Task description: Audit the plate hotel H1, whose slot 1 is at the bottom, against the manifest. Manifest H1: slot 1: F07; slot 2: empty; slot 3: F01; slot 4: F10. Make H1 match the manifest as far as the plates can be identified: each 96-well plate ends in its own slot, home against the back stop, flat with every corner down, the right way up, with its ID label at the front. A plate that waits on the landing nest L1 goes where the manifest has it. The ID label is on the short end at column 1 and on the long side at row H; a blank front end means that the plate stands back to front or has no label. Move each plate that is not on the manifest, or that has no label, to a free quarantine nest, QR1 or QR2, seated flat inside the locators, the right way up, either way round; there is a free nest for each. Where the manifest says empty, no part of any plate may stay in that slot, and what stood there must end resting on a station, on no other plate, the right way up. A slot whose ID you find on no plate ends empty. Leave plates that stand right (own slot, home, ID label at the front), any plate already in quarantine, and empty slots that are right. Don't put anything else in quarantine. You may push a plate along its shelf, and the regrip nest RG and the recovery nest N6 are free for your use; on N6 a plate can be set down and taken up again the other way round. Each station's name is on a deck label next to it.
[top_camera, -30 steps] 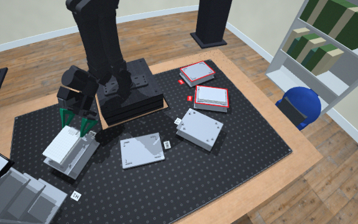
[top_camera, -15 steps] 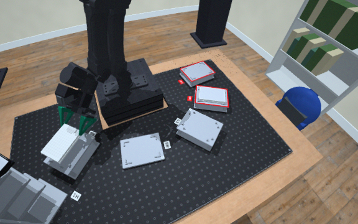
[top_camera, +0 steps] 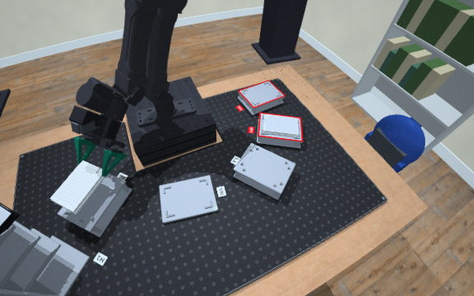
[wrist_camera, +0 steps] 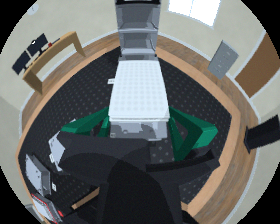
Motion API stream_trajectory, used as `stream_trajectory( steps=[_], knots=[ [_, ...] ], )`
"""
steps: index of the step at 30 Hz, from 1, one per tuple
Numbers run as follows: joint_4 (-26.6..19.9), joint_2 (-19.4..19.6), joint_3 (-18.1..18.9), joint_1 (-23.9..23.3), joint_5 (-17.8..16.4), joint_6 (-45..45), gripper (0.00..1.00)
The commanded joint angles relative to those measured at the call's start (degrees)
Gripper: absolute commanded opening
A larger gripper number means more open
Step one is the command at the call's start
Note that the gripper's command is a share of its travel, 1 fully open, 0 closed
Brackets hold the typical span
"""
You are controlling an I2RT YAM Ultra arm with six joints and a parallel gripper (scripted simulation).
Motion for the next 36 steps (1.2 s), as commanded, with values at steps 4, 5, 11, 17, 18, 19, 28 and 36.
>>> stream_trajectory(
  steps=[4, 5, 11, 17, 18, 19, 28, 36],
  knots=[
    [-2.9, -2.2, 1.1, -0.1, -0.3, -0.1, 0.86],
    [-3.0, -2.3, 1.1, -0.1, -0.3, -0.1, 0.86],
    [-3.2, -2.5, 1.2, -0.1, -0.3, -0.1, 0.86],
    [-3.4, -2.6, 1.2, -0.1, -0.3, -0.1, 0.86],
    [-3.4, -2.6, 1.2, -0.1, -0.3, -0.1, 0.86],
    [-3.3, -2.6, 1.2, -0.1, -0.3, -0.1, 0.86],
    [-3.1, -2.4, 1.2, -0.1, -0.3, -0.1, 0.86],
    [-3.0, -2.3, 1.1, -0.1, -0.3, -0.1, 0.86]
  ],
)
